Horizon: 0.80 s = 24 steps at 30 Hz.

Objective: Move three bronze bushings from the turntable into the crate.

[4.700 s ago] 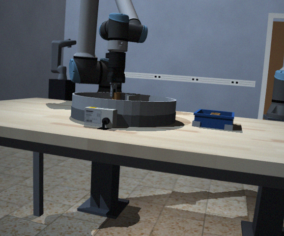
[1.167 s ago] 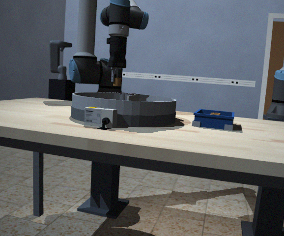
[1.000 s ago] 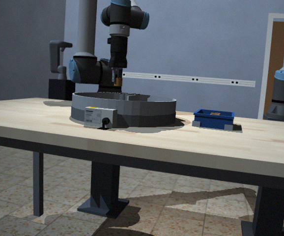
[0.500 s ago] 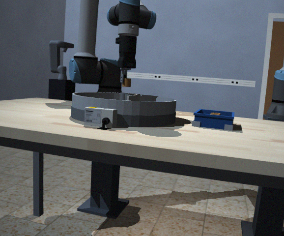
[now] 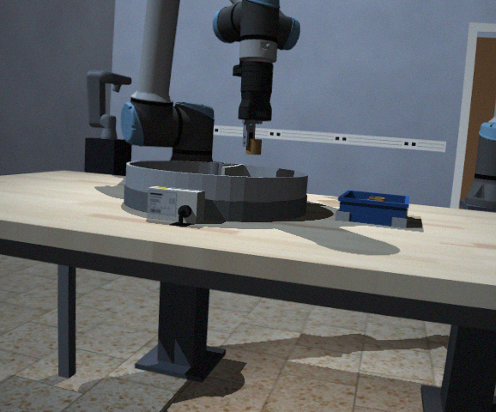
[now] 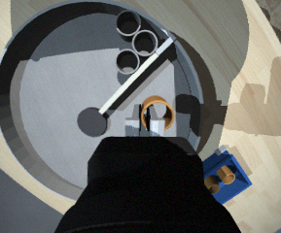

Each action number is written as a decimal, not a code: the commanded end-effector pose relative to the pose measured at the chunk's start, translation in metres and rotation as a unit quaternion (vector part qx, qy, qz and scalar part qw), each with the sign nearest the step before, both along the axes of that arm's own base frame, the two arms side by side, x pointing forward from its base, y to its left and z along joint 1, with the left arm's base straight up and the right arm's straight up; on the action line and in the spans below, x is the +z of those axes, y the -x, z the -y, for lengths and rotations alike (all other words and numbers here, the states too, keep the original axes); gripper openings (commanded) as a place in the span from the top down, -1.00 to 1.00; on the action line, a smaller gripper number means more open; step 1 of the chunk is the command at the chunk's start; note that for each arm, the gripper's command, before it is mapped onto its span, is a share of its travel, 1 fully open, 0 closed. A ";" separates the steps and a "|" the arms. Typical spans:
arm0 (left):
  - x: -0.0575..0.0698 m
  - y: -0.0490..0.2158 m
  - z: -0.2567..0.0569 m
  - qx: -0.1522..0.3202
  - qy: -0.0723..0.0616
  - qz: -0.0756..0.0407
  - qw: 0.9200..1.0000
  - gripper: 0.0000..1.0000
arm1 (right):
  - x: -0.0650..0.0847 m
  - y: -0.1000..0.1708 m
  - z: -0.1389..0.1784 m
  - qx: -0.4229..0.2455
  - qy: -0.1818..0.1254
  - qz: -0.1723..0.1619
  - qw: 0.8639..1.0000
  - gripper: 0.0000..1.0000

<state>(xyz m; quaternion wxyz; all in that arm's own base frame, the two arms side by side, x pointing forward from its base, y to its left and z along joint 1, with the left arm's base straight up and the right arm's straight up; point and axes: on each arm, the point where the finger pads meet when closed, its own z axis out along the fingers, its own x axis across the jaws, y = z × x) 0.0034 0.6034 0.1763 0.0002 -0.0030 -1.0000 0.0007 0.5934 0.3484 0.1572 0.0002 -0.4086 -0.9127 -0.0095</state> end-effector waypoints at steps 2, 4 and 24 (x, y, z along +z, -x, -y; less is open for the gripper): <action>0.001 0.000 -0.001 0.000 -0.001 0.000 1.000 -1.00 | 0.001 -0.021 -0.053 0.000 0.000 0.000 1.000 1.00; 0.001 0.000 -0.001 0.000 -0.001 0.000 1.000 -1.00 | 0.001 -0.028 -0.071 0.000 0.000 0.000 1.000 1.00; 0.001 0.000 -0.001 0.000 -0.001 0.000 1.000 -1.00 | 0.001 -0.079 -0.211 0.000 0.000 0.000 1.000 1.00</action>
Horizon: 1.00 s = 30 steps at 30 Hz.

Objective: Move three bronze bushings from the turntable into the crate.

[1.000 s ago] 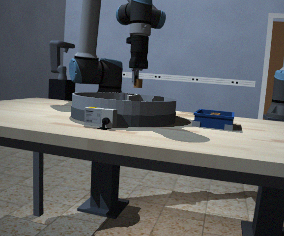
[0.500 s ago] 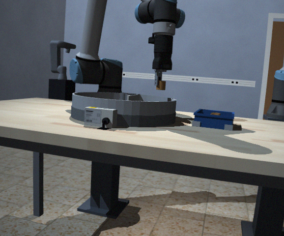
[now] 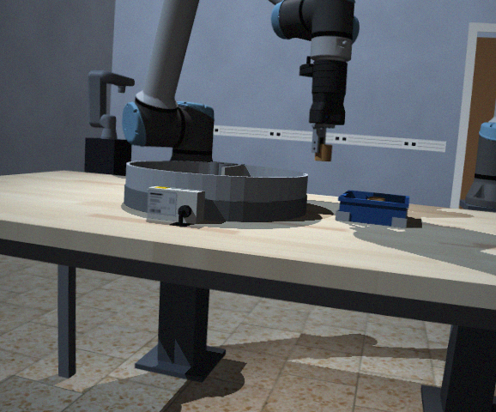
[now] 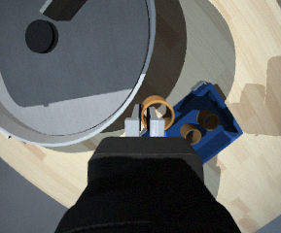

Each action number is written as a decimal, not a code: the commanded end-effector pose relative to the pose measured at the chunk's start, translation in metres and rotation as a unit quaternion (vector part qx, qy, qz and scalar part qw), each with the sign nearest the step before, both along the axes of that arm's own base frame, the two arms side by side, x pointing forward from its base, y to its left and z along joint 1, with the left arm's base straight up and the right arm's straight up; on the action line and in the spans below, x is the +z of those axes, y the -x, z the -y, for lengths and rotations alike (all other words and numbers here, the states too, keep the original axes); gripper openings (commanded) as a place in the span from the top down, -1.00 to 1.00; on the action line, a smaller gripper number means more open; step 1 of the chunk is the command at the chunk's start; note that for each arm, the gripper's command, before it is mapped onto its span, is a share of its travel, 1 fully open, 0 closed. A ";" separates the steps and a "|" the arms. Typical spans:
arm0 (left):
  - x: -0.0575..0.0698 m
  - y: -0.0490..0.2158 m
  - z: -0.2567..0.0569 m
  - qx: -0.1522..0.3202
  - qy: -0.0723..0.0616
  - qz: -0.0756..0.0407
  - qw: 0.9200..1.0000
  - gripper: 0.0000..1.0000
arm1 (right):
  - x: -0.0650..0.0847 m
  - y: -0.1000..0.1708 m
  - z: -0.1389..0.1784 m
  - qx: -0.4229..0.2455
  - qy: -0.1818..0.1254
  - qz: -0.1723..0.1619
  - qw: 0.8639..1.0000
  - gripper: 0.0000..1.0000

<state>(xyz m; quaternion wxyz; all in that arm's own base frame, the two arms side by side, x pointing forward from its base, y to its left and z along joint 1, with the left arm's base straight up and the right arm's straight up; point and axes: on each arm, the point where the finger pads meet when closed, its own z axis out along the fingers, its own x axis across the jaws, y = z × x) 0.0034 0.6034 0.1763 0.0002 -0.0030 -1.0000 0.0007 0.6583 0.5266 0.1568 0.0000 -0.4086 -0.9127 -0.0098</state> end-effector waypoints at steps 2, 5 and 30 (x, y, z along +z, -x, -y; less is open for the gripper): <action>0.001 0.000 -0.001 0.000 -0.001 0.000 1.000 -1.00 | 0.001 -0.019 -0.045 0.000 0.000 0.000 1.000 1.00; 0.001 0.000 -0.001 0.000 -0.001 0.000 1.000 -1.00 | 0.001 -0.021 -0.051 0.000 0.000 0.000 1.000 1.00; 0.001 0.000 -0.001 0.000 -0.001 0.000 1.000 -1.00 | 0.001 -0.047 -0.122 0.000 0.000 0.000 1.000 1.00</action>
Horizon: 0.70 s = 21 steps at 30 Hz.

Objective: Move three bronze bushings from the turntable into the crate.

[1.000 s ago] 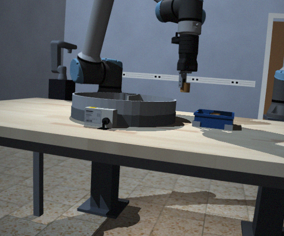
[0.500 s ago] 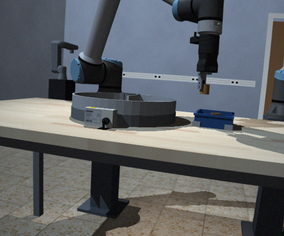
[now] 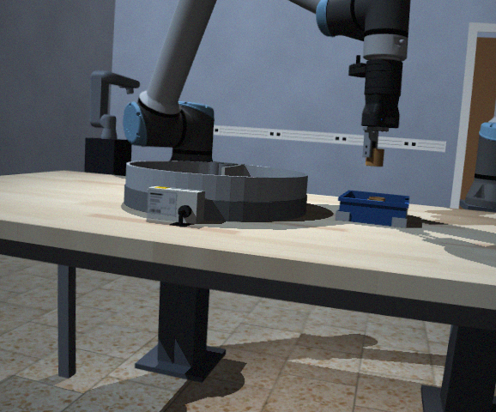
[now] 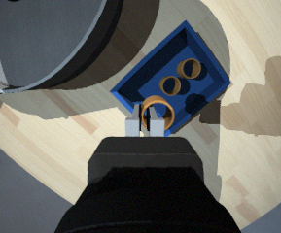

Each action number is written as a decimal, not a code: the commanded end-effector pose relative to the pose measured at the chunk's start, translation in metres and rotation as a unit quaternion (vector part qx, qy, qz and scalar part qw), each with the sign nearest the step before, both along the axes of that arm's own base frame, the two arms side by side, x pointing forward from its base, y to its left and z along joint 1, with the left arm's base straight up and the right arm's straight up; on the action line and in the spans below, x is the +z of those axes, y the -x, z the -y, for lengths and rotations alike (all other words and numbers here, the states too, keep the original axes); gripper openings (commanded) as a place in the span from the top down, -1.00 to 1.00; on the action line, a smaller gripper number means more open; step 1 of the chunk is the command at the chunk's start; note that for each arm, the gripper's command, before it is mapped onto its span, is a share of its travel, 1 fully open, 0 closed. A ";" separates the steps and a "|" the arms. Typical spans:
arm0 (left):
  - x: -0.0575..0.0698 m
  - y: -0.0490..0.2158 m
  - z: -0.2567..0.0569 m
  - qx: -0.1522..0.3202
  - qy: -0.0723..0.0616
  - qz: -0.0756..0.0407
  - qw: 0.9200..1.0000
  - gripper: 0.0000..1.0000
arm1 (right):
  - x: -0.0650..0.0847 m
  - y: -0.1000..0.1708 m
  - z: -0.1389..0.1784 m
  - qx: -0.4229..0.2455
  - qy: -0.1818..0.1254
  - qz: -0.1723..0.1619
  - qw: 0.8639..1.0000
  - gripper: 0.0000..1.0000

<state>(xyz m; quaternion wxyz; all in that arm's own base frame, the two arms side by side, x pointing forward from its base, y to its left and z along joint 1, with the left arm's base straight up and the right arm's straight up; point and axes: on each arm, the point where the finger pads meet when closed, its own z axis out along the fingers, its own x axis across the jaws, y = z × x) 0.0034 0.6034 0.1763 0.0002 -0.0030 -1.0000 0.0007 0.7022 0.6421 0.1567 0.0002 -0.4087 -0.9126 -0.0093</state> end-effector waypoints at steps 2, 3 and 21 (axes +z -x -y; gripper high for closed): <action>0.001 0.000 -0.001 0.000 -0.001 0.000 1.000 -1.00 | 0.001 -0.003 -0.007 0.000 -0.001 0.001 1.000 1.00; 0.001 0.000 -0.001 0.000 -0.001 0.000 1.000 -1.00 | 0.001 -0.003 -0.008 0.000 -0.001 0.001 1.000 1.00; 0.001 0.000 -0.001 0.000 -0.001 0.000 1.000 -1.00 | 0.001 -0.003 -0.009 0.000 -0.001 0.001 1.000 1.00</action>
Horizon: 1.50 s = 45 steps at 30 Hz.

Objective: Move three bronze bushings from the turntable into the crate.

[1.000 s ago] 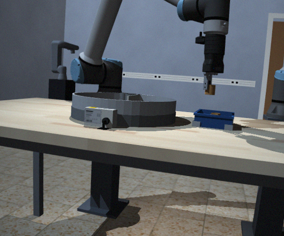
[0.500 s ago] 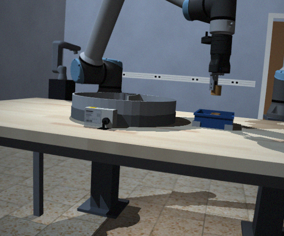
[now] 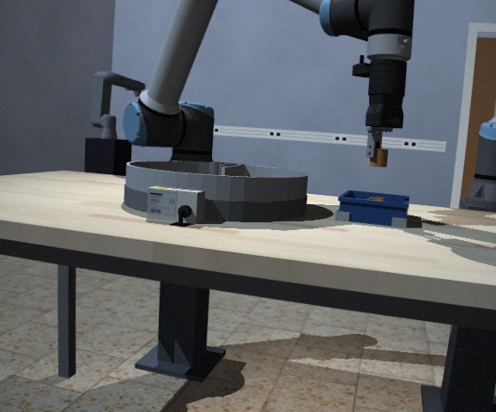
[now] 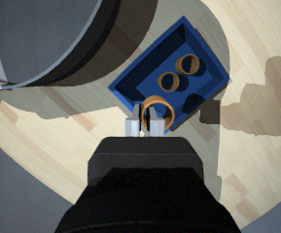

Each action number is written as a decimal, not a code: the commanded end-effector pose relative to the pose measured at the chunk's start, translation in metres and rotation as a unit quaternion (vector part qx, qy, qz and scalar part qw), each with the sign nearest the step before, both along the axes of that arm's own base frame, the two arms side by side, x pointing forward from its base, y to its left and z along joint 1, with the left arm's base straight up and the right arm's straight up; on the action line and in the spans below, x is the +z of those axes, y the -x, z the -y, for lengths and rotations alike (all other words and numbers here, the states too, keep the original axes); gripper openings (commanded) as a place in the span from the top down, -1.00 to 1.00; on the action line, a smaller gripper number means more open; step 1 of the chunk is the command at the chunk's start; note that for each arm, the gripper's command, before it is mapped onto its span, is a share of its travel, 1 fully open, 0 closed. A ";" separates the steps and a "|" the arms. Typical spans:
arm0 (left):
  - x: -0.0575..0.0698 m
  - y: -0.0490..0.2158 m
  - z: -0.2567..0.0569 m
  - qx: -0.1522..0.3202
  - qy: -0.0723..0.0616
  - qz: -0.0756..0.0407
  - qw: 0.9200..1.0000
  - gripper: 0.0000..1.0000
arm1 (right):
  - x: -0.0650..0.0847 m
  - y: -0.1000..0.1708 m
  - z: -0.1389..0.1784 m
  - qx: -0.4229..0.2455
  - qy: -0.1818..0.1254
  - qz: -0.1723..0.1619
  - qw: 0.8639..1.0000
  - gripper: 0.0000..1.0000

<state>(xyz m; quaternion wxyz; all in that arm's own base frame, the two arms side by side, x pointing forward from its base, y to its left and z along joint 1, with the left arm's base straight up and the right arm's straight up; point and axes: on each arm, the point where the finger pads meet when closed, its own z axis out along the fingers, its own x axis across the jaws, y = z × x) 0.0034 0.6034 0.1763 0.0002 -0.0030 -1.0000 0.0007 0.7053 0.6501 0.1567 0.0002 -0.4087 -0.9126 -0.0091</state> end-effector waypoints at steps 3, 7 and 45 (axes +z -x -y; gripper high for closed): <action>0.001 0.000 -0.001 0.000 -0.001 0.000 1.000 -1.00 | 0.001 0.000 0.000 0.000 -0.001 0.001 1.000 1.00; 0.001 0.000 -0.001 0.000 -0.001 0.000 1.000 -1.00 | 0.001 0.000 0.000 0.000 -0.001 0.001 1.000 1.00; 0.001 0.000 -0.001 0.000 -0.001 0.000 1.000 -1.00 | -0.065 0.000 -0.001 0.000 -0.001 0.001 1.000 1.00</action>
